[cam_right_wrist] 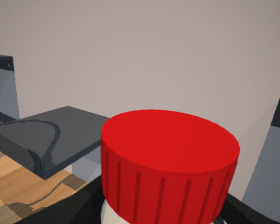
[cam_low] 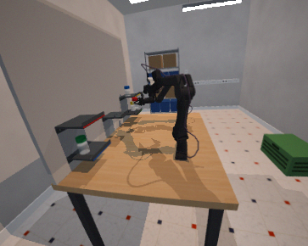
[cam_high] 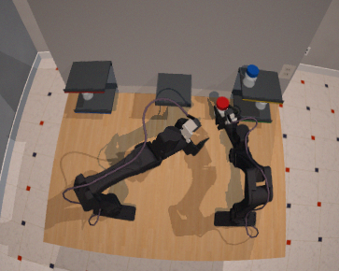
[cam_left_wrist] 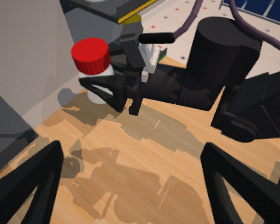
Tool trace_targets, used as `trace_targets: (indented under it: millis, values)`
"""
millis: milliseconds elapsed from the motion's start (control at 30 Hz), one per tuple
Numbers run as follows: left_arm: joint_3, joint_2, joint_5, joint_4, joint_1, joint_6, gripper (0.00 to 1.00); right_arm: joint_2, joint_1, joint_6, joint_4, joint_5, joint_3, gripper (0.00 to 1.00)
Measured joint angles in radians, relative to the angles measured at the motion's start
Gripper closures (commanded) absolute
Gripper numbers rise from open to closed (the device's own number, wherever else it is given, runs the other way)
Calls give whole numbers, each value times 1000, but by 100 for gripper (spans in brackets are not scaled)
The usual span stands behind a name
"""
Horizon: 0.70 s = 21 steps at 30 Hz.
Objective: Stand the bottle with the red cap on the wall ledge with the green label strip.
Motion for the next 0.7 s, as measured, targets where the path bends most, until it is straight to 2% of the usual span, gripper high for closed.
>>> trace_targets:
  millis: [200, 533, 700]
  values:
    - [-8, 25, 13, 50, -2, 4, 11, -48, -148, 3, 117, -122, -183, 48]
    - [-8, 25, 17, 83, -2, 4, 11, -48, -345, 26, 230, -225, -315, 48]
    - [-8, 25, 17, 85, -2, 4, 11, -38, -369, 32, 243, -225, -330, 48]
